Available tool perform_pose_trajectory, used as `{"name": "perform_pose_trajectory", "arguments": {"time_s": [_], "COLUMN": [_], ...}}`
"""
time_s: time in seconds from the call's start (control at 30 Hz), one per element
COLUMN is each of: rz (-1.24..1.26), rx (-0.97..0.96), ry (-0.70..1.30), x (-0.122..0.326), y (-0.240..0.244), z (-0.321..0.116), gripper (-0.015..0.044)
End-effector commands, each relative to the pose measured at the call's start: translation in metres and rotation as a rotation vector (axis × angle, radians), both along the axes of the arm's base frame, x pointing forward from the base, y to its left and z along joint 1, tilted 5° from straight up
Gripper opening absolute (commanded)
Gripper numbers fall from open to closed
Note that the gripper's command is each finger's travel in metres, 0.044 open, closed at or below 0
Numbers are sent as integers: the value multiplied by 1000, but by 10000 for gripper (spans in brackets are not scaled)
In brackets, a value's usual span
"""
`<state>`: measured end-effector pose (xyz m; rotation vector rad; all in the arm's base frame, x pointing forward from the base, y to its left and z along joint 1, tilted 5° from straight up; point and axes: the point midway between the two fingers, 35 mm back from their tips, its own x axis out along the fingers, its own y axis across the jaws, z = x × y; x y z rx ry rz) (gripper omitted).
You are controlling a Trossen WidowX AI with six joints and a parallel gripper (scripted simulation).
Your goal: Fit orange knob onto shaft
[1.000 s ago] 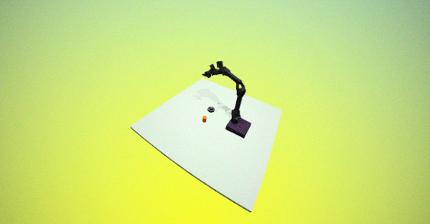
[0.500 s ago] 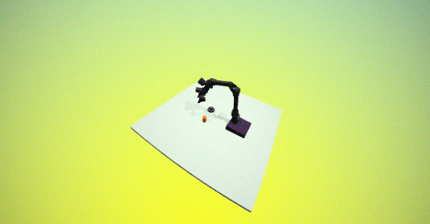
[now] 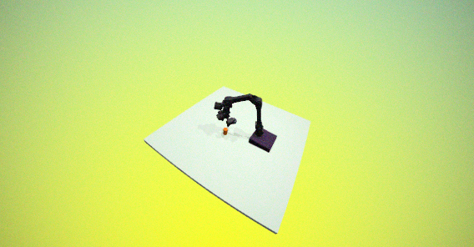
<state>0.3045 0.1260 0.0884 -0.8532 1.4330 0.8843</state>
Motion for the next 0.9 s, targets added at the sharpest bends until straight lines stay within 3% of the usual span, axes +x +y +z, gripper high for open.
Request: {"name": "perform_pose_trajectory", "arguments": {"time_s": [0.0,0.87], "rz": [11,11], "rx": [-12,-12], "ry": [4,5], "x": [-3,-6], "y": [-2,-3], "z": [-17,-72], "gripper": [440,440]}}
